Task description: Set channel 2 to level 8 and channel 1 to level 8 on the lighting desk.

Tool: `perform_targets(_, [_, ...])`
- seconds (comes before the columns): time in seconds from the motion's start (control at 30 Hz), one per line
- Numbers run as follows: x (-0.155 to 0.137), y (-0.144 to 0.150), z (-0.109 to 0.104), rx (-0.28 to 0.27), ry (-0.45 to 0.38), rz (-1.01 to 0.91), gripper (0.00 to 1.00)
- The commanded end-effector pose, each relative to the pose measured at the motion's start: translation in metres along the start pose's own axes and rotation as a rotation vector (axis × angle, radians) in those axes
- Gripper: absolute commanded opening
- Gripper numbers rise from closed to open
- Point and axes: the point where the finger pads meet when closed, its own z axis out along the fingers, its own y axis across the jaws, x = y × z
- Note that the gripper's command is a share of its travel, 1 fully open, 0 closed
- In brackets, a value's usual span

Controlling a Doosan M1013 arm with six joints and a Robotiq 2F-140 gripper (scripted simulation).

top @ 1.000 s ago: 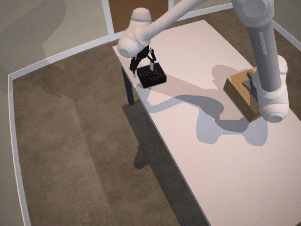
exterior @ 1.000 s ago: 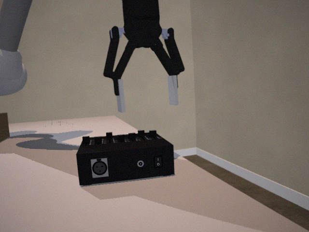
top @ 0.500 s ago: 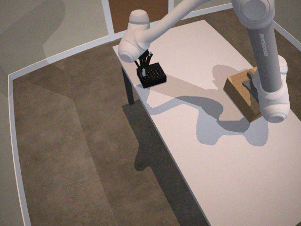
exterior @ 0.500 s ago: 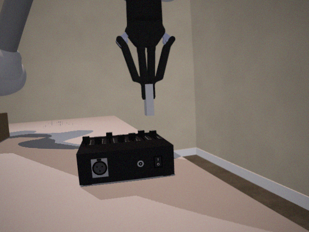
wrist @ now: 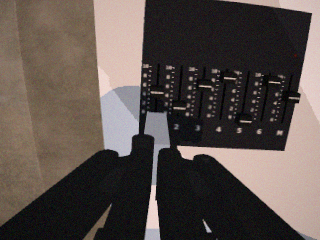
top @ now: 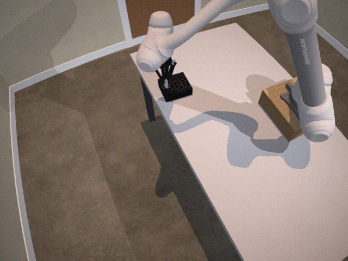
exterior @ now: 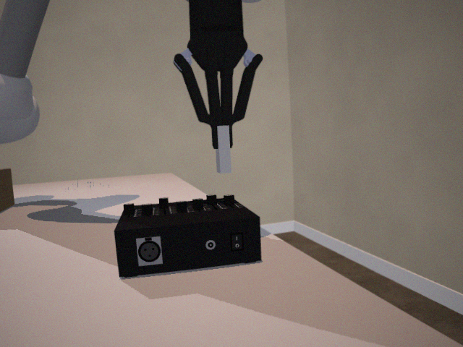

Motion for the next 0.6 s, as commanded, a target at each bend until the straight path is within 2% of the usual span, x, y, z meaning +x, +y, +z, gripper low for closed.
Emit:
perform_targets(0.0, [0.0000,0.0000,-0.0002,0.000,0.000,0.000,0.10])
perform_targets(0.57, [-0.0001,-0.0001,0.0028,0.000,0.000,0.000,0.10])
